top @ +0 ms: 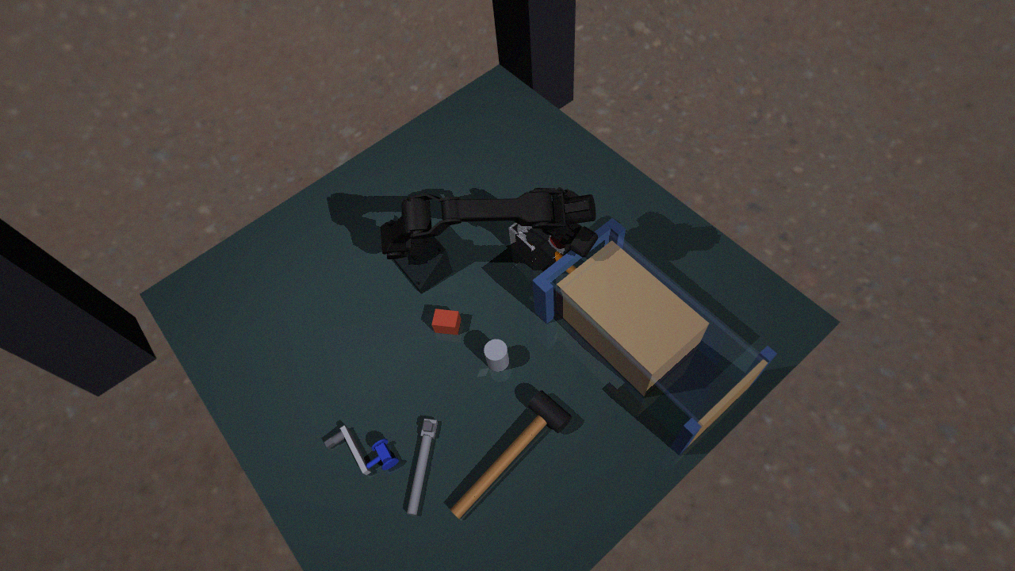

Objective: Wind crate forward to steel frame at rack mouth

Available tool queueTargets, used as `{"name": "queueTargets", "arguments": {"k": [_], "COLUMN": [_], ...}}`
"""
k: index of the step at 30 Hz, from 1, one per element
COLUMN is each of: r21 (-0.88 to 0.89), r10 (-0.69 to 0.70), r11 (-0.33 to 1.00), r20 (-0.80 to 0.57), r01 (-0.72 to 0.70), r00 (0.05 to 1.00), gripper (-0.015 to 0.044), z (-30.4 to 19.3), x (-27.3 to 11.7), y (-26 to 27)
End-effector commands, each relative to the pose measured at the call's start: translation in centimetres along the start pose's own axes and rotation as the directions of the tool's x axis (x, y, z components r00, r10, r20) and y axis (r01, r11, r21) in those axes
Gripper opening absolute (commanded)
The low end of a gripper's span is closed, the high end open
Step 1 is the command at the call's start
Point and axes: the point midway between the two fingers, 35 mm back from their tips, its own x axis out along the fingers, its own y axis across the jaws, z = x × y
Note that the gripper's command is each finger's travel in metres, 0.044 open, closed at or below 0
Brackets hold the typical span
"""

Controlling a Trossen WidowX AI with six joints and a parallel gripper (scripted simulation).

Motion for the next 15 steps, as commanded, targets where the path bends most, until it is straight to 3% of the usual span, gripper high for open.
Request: {"name": "queueTargets", "arguments": {"k": [1, 15], "r21": [-0.010, -0.010], "r10": [-0.002, -0.002], "r11": [1.000, 1.000], "r20": [0.021, 0.023], "r01": [0.003, 0.003], "r00": [1.000, 1.000], "gripper": [0.0000, 0.0000], "z": [1.4, 3.0], "x": [0.5, 1.2], "y": [0.1, 0.6]}}
